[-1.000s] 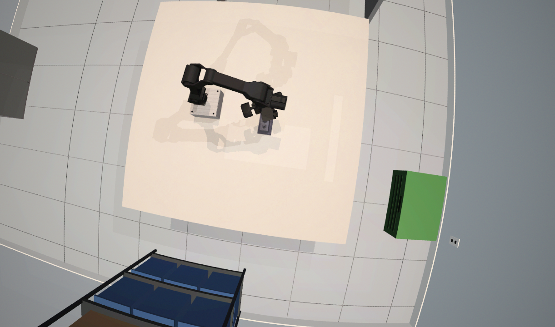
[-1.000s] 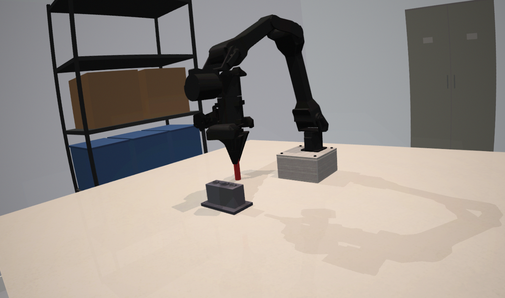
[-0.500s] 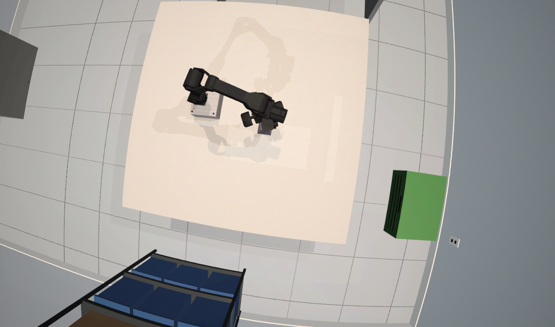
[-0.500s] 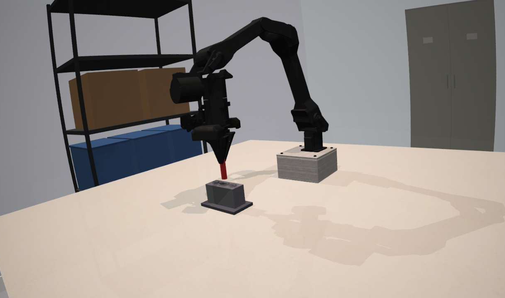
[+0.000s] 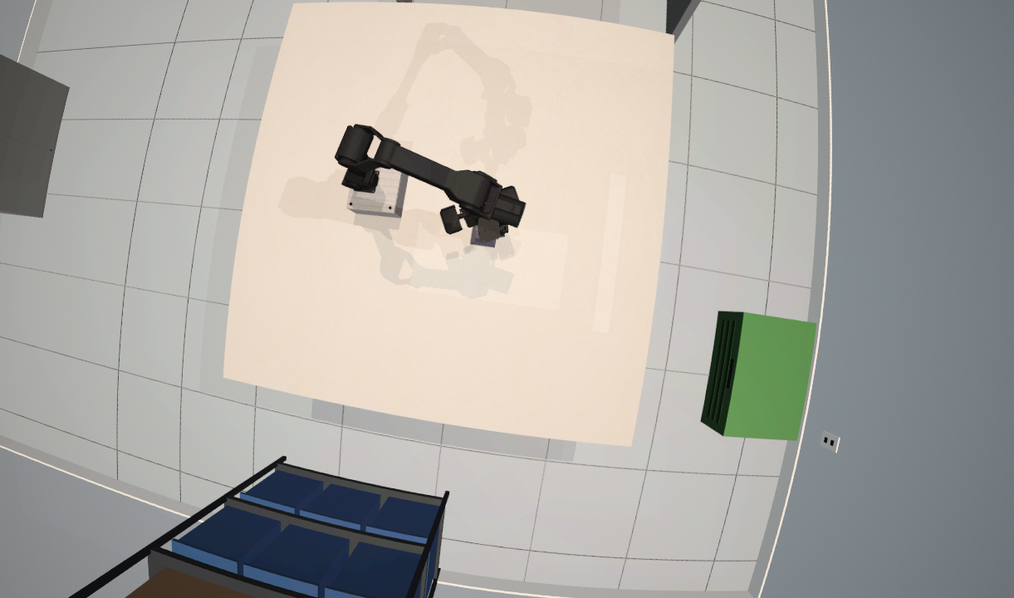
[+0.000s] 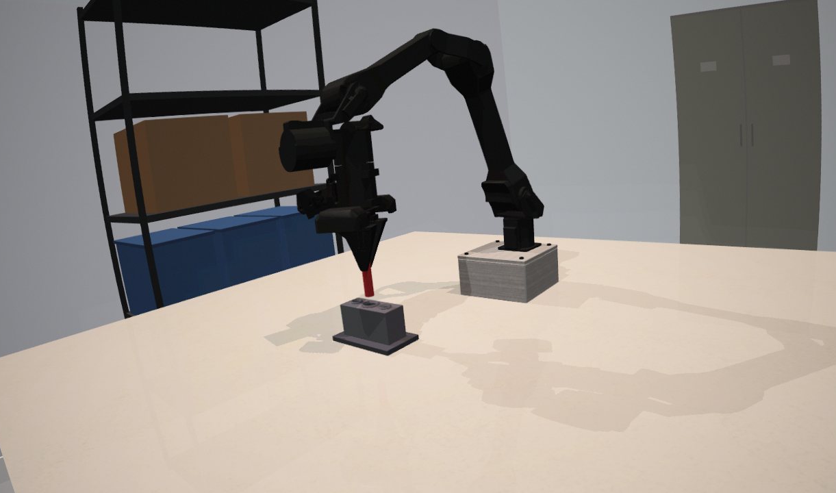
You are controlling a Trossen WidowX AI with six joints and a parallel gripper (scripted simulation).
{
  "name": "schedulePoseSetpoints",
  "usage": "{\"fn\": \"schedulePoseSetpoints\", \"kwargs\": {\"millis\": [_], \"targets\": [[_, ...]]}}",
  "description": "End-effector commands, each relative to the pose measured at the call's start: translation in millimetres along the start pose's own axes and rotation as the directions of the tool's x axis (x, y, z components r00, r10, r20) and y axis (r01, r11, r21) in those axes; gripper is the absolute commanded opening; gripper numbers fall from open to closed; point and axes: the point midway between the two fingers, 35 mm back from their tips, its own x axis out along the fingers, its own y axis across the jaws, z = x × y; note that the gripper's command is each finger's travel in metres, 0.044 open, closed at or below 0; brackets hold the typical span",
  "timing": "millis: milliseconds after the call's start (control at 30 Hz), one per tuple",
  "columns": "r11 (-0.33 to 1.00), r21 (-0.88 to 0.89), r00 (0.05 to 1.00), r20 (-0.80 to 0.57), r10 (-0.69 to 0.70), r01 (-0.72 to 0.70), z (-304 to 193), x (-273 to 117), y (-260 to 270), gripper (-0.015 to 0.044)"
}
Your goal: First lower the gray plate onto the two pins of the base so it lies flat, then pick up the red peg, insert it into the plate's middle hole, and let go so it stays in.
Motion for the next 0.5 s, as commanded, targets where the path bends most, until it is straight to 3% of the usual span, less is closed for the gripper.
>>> {"fn": "schedulePoseSetpoints", "kwargs": {"millis": [0,467], "targets": [[1.0,-0.005,1.0,-0.001,-0.002,0.002,0.1,0.1,-0.5,0.0],[1.0,-0.005,1.0,-0.001,-0.002,0.002,-0.3,0.1,-3.0,0.0]]}}
